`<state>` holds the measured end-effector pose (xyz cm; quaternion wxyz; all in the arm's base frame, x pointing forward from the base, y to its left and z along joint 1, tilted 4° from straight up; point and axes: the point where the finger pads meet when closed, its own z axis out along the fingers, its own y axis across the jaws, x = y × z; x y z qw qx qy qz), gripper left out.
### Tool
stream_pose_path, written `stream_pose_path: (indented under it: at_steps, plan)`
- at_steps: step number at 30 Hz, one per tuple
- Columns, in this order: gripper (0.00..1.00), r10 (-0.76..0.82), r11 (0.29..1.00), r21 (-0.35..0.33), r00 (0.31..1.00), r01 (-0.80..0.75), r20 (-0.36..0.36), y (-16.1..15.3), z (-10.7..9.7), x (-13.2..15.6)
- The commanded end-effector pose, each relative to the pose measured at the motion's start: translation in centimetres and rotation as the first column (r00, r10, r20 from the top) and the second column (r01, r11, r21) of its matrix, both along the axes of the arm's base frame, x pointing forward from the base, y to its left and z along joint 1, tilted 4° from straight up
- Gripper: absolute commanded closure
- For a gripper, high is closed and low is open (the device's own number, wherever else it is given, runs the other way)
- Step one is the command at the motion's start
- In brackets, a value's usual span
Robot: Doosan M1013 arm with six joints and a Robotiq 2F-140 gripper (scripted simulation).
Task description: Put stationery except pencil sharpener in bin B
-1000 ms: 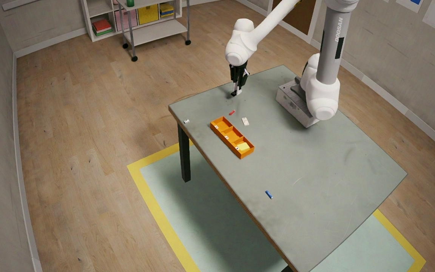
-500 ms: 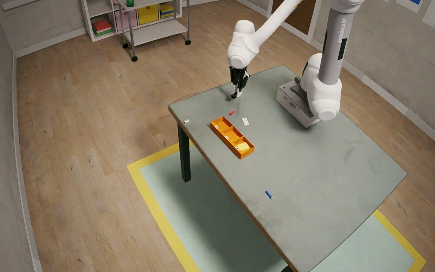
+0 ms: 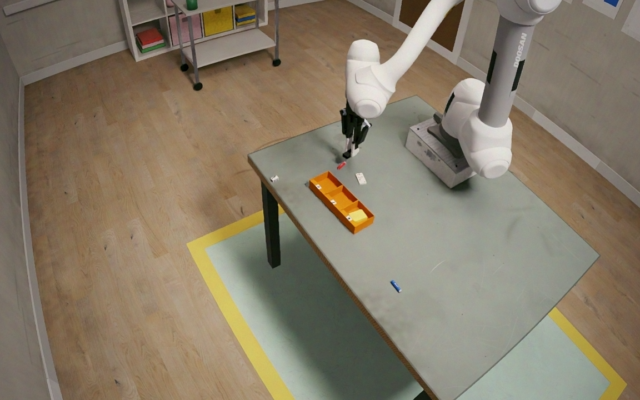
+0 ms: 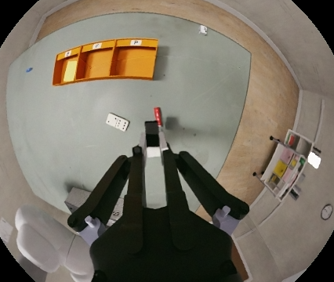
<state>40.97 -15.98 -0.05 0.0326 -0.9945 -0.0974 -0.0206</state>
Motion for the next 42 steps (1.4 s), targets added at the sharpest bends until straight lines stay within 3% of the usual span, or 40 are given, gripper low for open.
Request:
stream_pose_path:
  at_steps: [1,30,33,42]
  plan:
    - [0.8,-0.001,1.0,-0.001,1.0,0.001,-0.001,1.8,0.5,1.1]
    - [0.8,-0.001,1.0,-0.001,1.0,0.001,-0.001,15.8,1.7,9.2]
    - [0.8,-0.001,1.0,-0.001,1.0,0.001,-0.001,15.9,1.7,9.3]
    - [0.8,0.359,0.933,-0.019,0.933,-0.358,0.025,20.5,2.1,12.0]
